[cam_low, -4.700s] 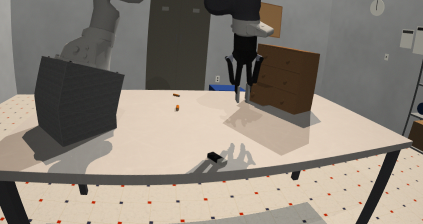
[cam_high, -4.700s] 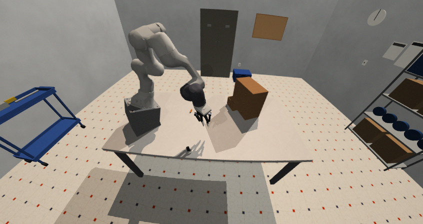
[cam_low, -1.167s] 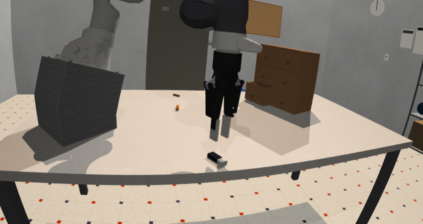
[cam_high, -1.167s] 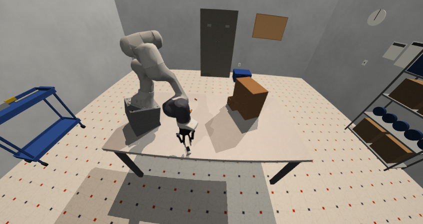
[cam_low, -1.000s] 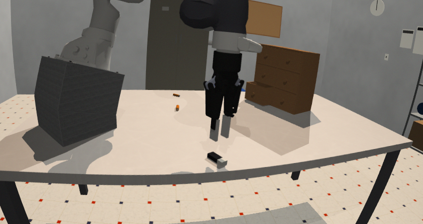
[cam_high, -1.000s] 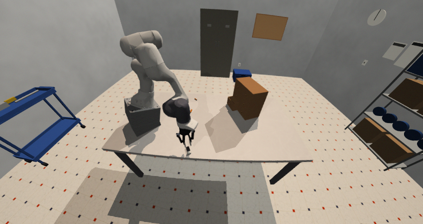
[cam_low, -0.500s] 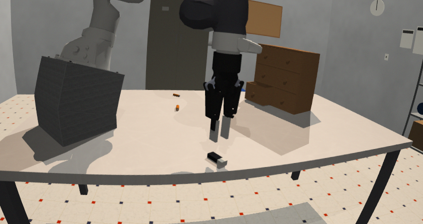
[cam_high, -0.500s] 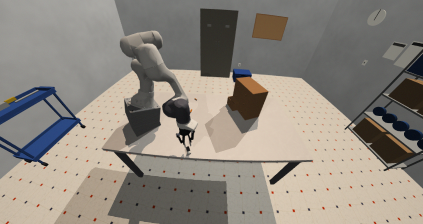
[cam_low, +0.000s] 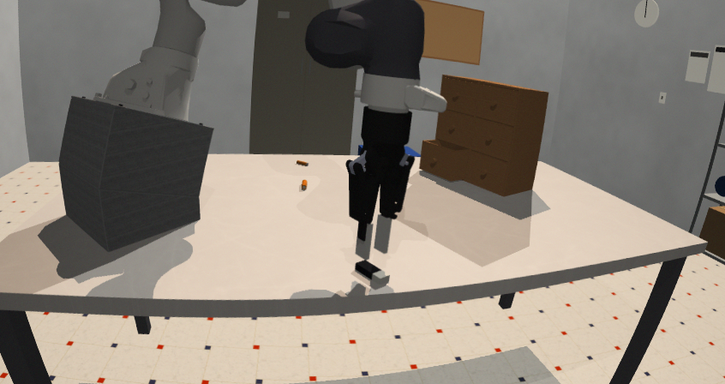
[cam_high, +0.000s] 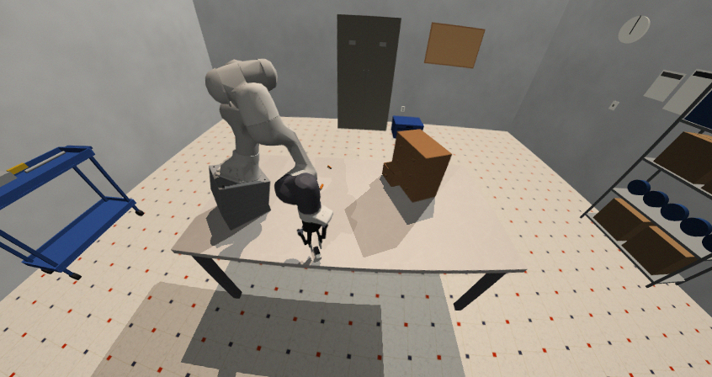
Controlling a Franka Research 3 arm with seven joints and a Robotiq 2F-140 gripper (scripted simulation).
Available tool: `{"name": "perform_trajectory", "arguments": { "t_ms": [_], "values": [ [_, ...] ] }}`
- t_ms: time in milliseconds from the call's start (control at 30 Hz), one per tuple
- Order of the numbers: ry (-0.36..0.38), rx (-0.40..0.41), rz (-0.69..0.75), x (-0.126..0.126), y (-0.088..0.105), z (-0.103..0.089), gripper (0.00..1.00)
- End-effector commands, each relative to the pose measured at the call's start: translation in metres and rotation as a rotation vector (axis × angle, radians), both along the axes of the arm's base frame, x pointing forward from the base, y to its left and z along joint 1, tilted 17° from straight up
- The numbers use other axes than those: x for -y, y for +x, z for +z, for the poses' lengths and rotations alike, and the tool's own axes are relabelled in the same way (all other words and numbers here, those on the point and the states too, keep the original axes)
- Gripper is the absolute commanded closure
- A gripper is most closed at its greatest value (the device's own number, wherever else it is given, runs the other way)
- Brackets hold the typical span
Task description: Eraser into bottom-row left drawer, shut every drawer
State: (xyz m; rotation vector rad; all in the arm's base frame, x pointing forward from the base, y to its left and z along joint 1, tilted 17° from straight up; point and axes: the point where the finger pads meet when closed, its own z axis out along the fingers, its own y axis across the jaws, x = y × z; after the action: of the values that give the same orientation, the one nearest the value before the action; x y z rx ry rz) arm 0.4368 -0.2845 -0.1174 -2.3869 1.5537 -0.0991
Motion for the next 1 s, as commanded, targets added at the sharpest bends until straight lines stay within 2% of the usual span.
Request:
{"name": "perform_trajectory", "arguments": {
  "t_ms": [0,300,967],
  "values": [
    [-0.006,0.008,-0.009,0.001,0.005,-0.006,0.69],
    [-0.006,0.008,-0.009,-0.001,0.008,-0.019,0.69],
    [-0.006,0.008,-0.009,-0.001,0.008,-0.020,0.69]
  ]
}}
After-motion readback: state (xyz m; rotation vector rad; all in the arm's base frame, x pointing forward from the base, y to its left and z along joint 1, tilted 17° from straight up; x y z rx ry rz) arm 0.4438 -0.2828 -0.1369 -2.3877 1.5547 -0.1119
